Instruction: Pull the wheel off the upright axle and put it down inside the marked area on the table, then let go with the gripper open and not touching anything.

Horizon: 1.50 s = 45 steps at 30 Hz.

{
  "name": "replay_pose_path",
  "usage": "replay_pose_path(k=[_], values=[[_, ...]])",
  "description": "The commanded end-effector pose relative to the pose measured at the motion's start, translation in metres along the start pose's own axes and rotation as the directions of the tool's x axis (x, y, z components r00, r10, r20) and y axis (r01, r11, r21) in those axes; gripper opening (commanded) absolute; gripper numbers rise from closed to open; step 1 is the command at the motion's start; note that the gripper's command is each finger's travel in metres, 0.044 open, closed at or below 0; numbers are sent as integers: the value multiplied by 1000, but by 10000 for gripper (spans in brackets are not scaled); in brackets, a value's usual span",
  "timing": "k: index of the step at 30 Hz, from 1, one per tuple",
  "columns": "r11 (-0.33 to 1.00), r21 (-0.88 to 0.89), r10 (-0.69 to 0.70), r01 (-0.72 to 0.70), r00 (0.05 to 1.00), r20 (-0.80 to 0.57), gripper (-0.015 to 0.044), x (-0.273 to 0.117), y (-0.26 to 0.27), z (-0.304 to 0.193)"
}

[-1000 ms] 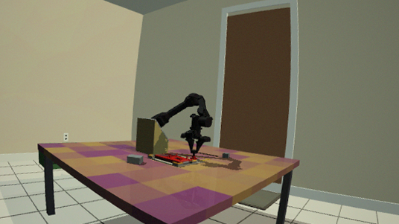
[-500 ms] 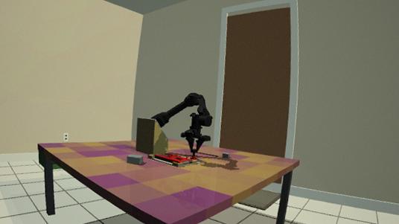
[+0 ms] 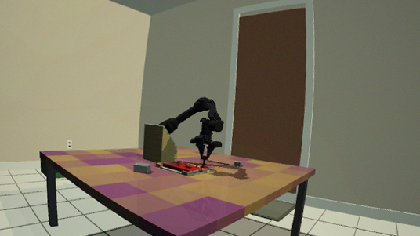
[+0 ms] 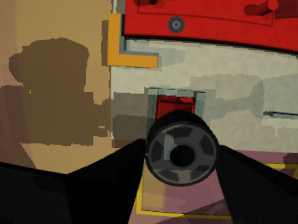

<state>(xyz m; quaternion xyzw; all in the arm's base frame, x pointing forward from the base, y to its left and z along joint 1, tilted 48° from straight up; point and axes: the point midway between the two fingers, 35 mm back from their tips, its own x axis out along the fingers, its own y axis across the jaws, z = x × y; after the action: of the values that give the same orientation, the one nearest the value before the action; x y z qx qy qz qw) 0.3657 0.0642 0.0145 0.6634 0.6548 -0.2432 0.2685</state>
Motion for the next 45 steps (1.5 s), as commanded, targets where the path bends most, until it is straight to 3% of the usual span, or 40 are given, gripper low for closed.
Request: replay_pose_path(k=[1, 15, 24, 26, 45], values=[[1000, -6, 0, 0, 1000, 1, 0, -1, 0, 0], [1000, -5, 1, -1, 1000, 0, 0, -7, 0, 0], [1000, -4, 2, -2, 1000, 1, 0, -42, -2, 0], [1000, 5, 0, 0, 1000, -4, 0, -35, -2, 0], [1000, 1, 0, 0, 1000, -1, 0, -41, -41, -64]])
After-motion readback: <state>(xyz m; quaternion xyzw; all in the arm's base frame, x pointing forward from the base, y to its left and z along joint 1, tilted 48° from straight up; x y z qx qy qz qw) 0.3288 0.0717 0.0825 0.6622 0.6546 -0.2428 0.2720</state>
